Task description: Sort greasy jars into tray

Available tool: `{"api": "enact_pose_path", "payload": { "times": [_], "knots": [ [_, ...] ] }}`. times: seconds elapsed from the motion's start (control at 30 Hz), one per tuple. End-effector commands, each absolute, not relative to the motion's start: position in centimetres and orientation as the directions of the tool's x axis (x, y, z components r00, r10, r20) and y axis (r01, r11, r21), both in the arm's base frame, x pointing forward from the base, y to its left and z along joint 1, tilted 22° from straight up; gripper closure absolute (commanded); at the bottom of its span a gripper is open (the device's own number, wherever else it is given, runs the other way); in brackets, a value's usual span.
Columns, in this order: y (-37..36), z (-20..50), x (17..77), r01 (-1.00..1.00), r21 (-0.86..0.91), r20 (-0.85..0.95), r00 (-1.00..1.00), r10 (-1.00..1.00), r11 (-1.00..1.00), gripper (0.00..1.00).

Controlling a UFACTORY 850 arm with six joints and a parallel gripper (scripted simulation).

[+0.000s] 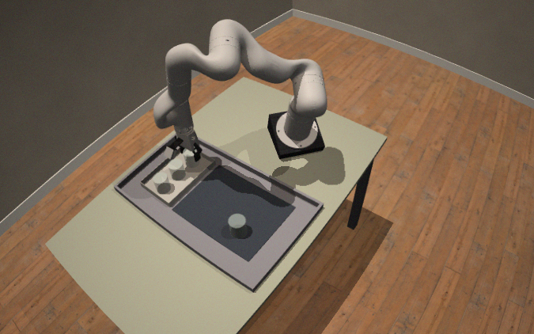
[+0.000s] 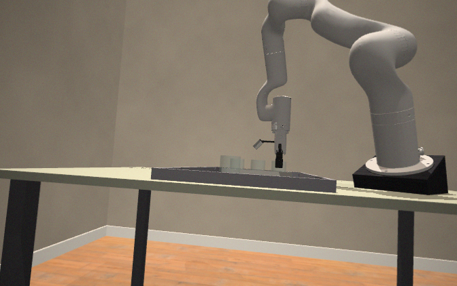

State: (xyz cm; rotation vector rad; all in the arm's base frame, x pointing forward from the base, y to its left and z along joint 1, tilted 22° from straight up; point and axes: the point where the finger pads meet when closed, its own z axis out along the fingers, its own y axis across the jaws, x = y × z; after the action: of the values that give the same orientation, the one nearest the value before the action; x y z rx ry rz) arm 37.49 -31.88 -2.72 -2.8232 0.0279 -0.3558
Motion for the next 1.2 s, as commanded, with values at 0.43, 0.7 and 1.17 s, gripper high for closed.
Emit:
{"api": "enact_pose_path", "payload": {
  "times": [0.43,0.7,1.17],
  "knots": [
    [-32.8,0.2,36.8,0.017,-0.291,0.241,0.969,-0.056,-0.957,0.00],
    [-33.7,3.1,36.0,0.017,-0.291,0.241,0.969,-0.056,-0.957,0.00],
    [-34.8,6.7,35.0,0.017,-0.291,0.241,0.969,-0.056,-0.957,0.00]
  ]
}}
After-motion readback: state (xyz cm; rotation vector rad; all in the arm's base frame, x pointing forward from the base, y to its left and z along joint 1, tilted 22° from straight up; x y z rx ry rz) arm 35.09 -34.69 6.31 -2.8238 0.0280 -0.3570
